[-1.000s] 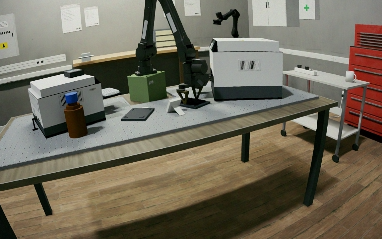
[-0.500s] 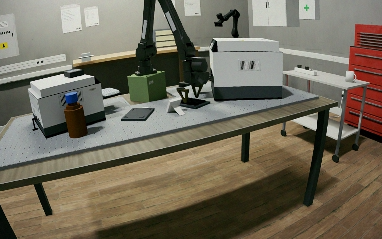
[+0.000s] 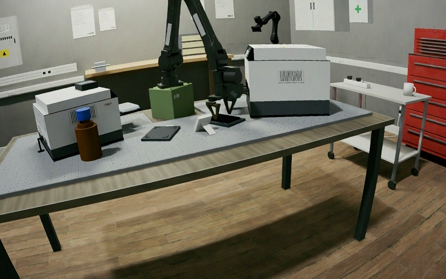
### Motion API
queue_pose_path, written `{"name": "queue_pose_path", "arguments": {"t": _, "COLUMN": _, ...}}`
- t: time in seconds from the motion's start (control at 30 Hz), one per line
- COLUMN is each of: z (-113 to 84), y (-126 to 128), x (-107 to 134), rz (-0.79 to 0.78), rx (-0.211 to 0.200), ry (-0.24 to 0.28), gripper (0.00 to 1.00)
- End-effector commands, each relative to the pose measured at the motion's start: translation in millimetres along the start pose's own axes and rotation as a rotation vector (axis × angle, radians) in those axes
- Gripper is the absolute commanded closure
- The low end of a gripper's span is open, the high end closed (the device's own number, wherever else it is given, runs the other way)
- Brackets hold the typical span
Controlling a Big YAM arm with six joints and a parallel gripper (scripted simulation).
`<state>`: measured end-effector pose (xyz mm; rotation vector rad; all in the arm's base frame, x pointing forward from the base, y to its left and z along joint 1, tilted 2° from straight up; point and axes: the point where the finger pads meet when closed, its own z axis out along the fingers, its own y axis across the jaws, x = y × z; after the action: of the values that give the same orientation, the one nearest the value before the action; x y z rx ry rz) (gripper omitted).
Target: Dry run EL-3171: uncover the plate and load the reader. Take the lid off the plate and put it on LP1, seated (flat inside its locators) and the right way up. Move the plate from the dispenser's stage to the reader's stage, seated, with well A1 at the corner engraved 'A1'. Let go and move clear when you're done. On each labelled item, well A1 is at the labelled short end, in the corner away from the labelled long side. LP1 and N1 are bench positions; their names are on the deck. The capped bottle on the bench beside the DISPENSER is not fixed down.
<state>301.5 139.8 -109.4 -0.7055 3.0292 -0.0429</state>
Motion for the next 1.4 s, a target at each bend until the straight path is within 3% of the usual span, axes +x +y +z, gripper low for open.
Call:
{"name": "queue_pose_path", "arguments": {"t": 0.0, "z": -17.0, "y": 3.9, "x": -26.0, "rz": -0.005, "rx": -0.003, "ry": -0.068, "gripper": 0.00}}
{"name": "queue_pose_path", "arguments": {"t": 0.3, "z": -20.8, "y": 4.3, "x": -3.6, "rz": -0.015, "rx": -0.003, "ry": -0.025, "gripper": 0.00}}
{"name": "queue_pose_path", "arguments": {"t": 0.47, "z": -30.7, "y": 4.3, "x": -14.2, "rz": -0.014, "rx": -0.004, "ry": -0.046, "gripper": 0.00}}
{"name": "queue_pose_path", "arguments": {"t": 0.77, "z": -23.1, "y": 4.6, "x": -19.9, "rz": -0.013, "rx": -0.004, "ry": -0.051, "gripper": 0.00}}
{"name": "queue_pose_path", "arguments": {"t": 1.03, "z": -62.3, "y": 4.7, "x": -24.7, "rz": 0.002, "rx": -0.005, "ry": -0.065, "gripper": 0.00}}
{"name": "queue_pose_path", "arguments": {"t": 1.2, "z": -61.8, "y": 4.6, "x": -20.7, "rz": -0.011, "rx": -0.004, "ry": -0.041, "gripper": 0.00}}
{"name": "queue_pose_path", "arguments": {"t": 1.37, "z": -81.3, "y": 4.4, "x": -18.8, "rz": -0.020, "rx": -0.003, "ry": -0.050, "gripper": 0.00}}
